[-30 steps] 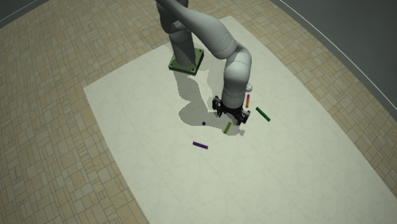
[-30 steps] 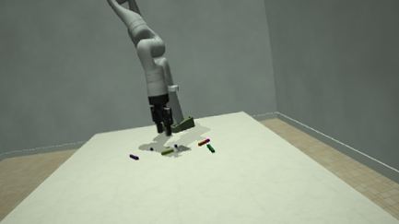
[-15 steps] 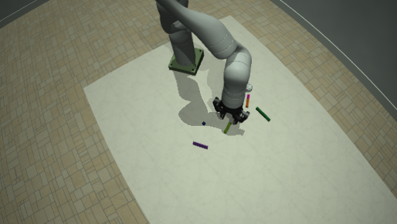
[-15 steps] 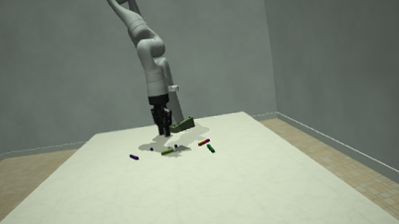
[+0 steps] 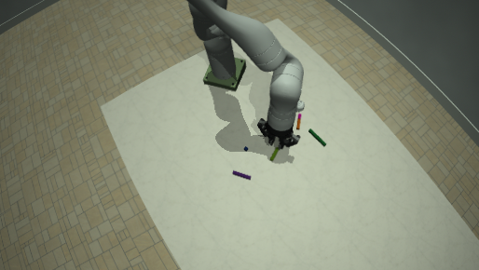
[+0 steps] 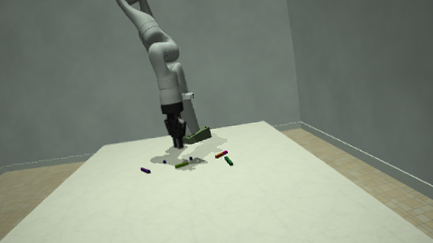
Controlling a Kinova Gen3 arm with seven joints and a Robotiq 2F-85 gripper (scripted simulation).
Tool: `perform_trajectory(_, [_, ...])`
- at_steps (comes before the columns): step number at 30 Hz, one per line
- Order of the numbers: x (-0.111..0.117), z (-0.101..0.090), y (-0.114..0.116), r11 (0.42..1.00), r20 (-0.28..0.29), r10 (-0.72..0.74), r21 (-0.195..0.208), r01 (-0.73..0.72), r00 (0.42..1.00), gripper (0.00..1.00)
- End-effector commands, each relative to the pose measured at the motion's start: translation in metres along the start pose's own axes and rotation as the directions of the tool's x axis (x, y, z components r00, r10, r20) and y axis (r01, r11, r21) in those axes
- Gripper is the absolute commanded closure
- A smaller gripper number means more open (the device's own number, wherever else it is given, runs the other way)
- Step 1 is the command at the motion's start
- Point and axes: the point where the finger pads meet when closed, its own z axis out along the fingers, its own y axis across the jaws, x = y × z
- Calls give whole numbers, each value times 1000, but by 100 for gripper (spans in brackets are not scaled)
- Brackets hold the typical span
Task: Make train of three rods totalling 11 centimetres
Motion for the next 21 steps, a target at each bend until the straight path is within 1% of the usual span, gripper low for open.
perform_trajectory(1, [0, 1, 0, 1000, 0, 0, 0, 0, 1000, 76])
perform_trajectory(8, [0, 4, 0, 1000, 0, -1, 0, 1, 1000, 76])
perform_trajectory(21, [0, 17, 0, 1000, 0, -1, 0, 1, 1000, 76])
